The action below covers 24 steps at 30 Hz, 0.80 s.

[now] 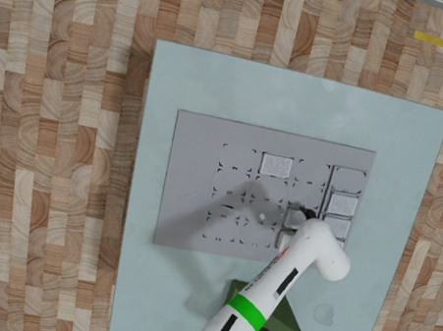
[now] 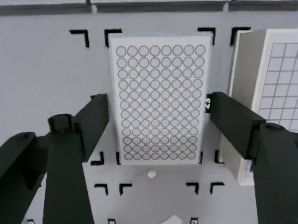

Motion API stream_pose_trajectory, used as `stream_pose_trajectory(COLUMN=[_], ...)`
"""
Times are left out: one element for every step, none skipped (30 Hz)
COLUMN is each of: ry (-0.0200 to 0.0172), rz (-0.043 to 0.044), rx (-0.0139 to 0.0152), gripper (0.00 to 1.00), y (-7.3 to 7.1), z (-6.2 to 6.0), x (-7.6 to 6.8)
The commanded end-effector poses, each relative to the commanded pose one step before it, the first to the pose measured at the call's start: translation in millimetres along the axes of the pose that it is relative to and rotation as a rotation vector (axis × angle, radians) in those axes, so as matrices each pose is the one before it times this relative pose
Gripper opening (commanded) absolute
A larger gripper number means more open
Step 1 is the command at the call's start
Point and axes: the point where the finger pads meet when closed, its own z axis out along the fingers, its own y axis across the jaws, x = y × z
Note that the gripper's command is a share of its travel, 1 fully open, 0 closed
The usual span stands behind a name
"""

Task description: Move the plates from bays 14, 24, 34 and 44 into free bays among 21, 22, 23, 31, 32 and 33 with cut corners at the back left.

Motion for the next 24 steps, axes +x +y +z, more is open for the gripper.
stream_pose_trajectory(ry=[0.001,0.0,0.0,0.0,0.00003,0.00001,0.00001,0.00001,0.0,0.0,0.0,0.0,0.0,-0.00001,0.00001,0.00001,0.0,0.0,0.0,0.0,0.0,0.0,0.0,0.0], rz=[-0.00044,0.0,0.0,0.0,-0.00006,0.0,0.0,0.0,0.0,0.0,0.0,0.0,0.0,0.0,0.0,0.0,0.0,0.0,0.0,0.0,0.0,0.0,0.0,0.0], rx=[0.0014,0.0,0.0,0.0,0.00006,0.0,0.0,0.0,0.0,0.0,0.0,0.0,0.0,0.0,0.0,0.0,0.0,0.0,0.0,0.0,0.0,0.0,0.0,0.0], gripper=[0.7,0.7,0.7,0.7,0.7,0.7,0.7,0.7,0.7,0.7,0.7,0.7,0.7,0.7,0.7,0.7,0.7,0.7,0.7,0.7,0.7,0.7,0.7,0.7], y=[-0.63,0.0,0.0,0.0,-0.07,0.01,0.01,0.0,0.0,0.0,0.0,0.0,0.0,-0.02,0.01,0.0,0.0,0.0,0.0,0.0,0.0,0.0,0.0,0.0], z=[-0.97,0.0,0.0,0.0,-1.3,-1.31,-1.32,-1.33,-1.33,-1.33,-1.33,0.0,0.0,-1.36,-1.32,-1.33,-1.33,-1.33,-1.33,-1.33,-1.33,-1.33,-1.33,-1.33], x=[0.4,0.0,0.0,0.0,0.01,0.01,0.01,0.0,0.0,0.0,0.0,0.0,0.0,-0.01,0.0,0.0,0.0,0.0,0.0,0.0,0.0,0.0,0.0,0.0])
